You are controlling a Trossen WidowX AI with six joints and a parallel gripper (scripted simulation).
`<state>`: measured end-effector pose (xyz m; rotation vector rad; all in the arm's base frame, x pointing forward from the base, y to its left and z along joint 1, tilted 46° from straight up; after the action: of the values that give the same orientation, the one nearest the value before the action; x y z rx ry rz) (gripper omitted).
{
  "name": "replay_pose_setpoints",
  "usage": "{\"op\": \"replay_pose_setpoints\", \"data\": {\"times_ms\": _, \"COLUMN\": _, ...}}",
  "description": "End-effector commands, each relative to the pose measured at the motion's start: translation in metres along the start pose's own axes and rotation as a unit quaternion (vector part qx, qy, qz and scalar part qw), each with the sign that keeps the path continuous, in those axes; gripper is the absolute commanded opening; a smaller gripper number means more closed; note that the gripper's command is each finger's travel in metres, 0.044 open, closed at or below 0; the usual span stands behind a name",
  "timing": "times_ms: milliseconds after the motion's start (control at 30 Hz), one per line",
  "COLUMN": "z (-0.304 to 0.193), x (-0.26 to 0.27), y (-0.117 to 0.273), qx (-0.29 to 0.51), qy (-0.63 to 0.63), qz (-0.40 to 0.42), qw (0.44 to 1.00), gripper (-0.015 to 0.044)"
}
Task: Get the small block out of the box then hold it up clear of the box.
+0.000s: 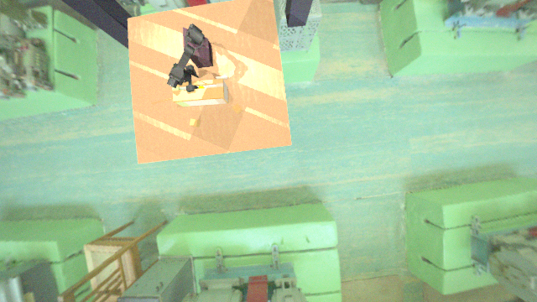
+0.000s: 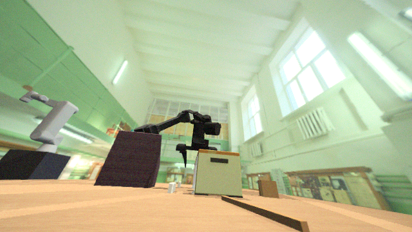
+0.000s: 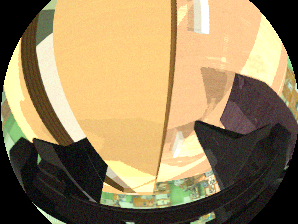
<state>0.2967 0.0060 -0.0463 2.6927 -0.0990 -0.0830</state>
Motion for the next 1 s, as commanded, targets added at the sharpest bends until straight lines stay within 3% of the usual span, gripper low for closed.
{"op": "replay_pose_setpoints", "data": {"times_ms": 0, "z": -0.009, "x": 0.001, "y": -0.002, "qx": 0.001, "qy": 0.003, "qz": 0.002, "qw": 1.0, "gripper": 0.04}}
{"op": "replay_pose_setpoints", "data": {"times_ms": 967, "z": -0.053, "x": -0.001, "y": -0.017, "qx": 0.002, "qy": 0.003, "qz": 0.002, "qw": 1.0, "gripper": 0.04}}
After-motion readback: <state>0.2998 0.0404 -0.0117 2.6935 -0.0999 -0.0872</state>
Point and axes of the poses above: the point midway between the two fingers, 35 mm back from their tips, its own y axis back along the fingers, its own x axis across the jaws, z = x × y, the point moved 1 cm from there along y, back along the fingers, and after that the axes turned 2 degrees about -y, right-handed, at the moved point
